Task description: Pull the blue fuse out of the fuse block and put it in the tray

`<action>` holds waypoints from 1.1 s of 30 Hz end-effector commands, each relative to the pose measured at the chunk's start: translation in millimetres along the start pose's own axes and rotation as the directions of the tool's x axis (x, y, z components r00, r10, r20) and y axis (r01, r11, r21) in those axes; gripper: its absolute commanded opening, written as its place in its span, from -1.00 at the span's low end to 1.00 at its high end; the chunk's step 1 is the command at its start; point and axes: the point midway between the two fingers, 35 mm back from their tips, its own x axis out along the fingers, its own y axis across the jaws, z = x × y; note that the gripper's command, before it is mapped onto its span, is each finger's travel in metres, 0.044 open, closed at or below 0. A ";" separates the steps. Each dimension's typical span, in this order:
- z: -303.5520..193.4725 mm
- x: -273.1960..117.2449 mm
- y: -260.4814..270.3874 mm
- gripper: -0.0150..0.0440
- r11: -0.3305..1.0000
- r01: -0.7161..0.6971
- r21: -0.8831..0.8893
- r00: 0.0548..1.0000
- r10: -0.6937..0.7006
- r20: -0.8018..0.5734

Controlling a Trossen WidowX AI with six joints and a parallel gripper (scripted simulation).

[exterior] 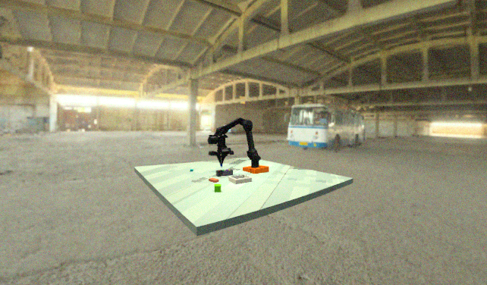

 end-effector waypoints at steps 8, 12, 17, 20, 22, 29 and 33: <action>25.6 -5.8 0.4 -0.49 1.000 0.003 0.004 1.000 -0.003 0.009; 48.2 -6.1 2.1 -0.49 1.000 0.002 0.004 1.000 -0.002 0.012; 76.4 -6.5 6.5 -0.49 1.000 0.001 0.004 1.000 -0.001 0.016; 93.2 -6.8 10.4 -0.49 1.000 0.000 0.004 1.000 0.000 0.018; 104.4 -7.0 13.5 -0.49 1.000 0.000 0.004 1.000 0.000 0.019; 142.9 -7.7 27.6 -0.49 1.000 -0.002 0.004 1.000 0.002 0.022; 164.2 -8.1 37.9 -0.49 1.000 -0.003 0.004 1.000 0.003 0.024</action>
